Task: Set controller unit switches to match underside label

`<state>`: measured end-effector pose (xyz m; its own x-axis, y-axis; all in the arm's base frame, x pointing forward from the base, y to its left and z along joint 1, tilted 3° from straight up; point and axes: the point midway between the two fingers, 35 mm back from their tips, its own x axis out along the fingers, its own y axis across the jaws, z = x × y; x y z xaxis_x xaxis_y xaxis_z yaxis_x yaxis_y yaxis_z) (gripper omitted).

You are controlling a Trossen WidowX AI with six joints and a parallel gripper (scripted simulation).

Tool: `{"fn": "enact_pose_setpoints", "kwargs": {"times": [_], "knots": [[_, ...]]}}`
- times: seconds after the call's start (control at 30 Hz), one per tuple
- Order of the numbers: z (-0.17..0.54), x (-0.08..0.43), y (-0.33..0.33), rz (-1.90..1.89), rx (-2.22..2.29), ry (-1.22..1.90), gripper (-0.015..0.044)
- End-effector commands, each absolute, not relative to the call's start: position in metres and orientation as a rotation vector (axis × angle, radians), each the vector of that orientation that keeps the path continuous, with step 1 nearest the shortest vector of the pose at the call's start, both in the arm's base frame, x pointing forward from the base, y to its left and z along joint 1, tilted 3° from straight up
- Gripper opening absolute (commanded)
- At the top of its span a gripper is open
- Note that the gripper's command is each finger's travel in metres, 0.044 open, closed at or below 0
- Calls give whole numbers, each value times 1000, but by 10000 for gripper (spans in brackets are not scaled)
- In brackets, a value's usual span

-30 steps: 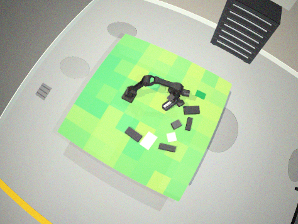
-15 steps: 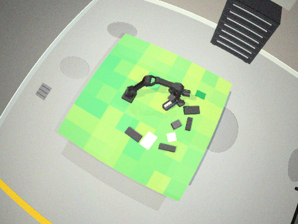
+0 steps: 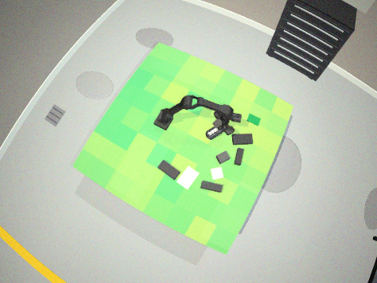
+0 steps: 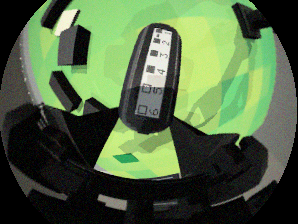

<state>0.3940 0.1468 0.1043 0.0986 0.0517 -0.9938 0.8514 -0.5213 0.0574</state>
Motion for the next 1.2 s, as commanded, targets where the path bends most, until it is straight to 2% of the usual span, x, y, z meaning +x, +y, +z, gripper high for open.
{"fn": "enact_pose_setpoints", "kwargs": {"times": [0.0, 1.17], "knots": [[97, 393, 144, -1525, 1685, 885, 338], [72, 401, 154, -1524, 1686, 886, 338]]}}
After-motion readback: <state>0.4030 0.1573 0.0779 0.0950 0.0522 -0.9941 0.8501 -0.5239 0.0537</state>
